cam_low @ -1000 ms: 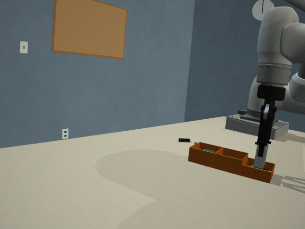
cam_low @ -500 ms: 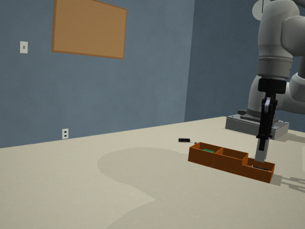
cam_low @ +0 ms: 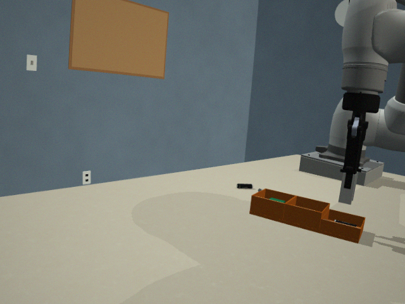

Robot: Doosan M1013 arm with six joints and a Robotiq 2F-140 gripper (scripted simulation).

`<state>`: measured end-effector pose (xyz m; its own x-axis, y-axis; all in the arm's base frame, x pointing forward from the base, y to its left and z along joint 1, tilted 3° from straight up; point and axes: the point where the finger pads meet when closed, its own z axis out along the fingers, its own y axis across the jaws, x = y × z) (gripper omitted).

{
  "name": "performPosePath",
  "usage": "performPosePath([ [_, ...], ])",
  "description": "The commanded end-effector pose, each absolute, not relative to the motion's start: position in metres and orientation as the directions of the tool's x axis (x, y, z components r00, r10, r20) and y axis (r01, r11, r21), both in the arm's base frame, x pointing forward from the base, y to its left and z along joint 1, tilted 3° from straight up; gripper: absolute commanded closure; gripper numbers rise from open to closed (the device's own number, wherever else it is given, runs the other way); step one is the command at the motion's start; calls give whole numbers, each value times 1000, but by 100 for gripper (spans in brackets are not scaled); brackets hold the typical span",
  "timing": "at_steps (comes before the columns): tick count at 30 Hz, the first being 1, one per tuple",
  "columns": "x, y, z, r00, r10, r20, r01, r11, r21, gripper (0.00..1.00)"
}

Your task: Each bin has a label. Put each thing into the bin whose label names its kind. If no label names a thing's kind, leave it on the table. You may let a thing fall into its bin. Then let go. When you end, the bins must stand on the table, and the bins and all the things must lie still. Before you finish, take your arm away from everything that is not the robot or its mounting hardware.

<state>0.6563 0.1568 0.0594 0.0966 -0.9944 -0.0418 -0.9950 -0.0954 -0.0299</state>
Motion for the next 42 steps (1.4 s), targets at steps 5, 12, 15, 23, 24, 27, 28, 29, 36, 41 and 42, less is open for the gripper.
performPosePath([
  [5,641,114,58,355,-934,-33,-935,-354,-40,83],
  [12,621,59,57,524,-852,-15,-851,-523,-41,83],
  [15,613,35,56,594,-805,-9,-804,-593,-39,83],
  [23,596,-12,54,738,-674,-12,-674,-737,-51,83],
  [24,593,-19,54,738,-674,-12,-674,-737,-51,83],
  [27,584,-43,53,738,-674,-12,-674,-737,-51,83],
  [28,581,-51,53,738,-674,-12,-674,-737,-51,83],
  [29,579,-59,53,738,-674,-12,-674,-737,-51,83],
  [36,559,-113,51,738,-674,-12,-674,-737,-51,83],
  [41,550,-137,50,738,-674,-12,-674,-737,-51,83],
  [42,547,-145,50,738,-674,-12,-674,-737,-51,83],
])
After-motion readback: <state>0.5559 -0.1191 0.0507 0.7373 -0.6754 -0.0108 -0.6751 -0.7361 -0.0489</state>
